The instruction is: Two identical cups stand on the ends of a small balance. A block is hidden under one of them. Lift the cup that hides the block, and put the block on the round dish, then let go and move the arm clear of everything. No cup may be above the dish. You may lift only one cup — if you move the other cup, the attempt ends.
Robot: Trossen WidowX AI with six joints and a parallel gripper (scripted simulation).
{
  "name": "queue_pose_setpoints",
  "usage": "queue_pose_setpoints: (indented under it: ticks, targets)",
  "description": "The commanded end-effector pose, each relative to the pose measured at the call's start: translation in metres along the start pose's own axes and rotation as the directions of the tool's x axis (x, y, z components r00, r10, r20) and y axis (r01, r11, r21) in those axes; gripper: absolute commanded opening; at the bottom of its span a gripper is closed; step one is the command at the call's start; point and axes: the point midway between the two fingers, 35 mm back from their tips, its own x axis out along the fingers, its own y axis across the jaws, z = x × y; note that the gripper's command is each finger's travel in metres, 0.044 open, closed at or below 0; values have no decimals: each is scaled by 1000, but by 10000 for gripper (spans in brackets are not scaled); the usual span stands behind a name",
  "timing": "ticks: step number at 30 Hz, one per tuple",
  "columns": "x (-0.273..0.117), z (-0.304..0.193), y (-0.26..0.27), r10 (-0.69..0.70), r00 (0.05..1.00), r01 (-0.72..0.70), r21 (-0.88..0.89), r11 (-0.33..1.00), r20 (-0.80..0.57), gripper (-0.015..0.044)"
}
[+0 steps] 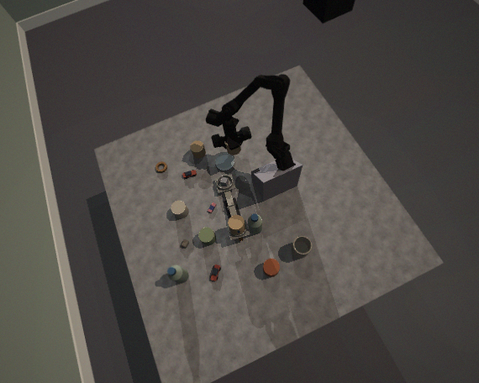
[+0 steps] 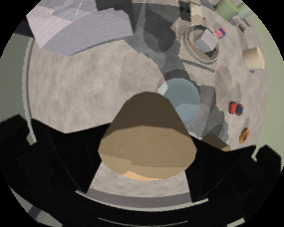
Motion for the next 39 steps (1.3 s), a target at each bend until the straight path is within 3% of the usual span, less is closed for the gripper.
queue_pose_setpoints:
  ticks: [1,10,21,39]
  targets:
    - [1,-10,13,-5,1000,5,-14,1000,-18,0]
    - [1,-26,31,-6,998,4,-27,1000,-56,0]
    - [39,-28,31,-5,998,3,-28,1000,-57,0]
    - [58,-29,31,-5,998,3,-28,1000,-57,0]
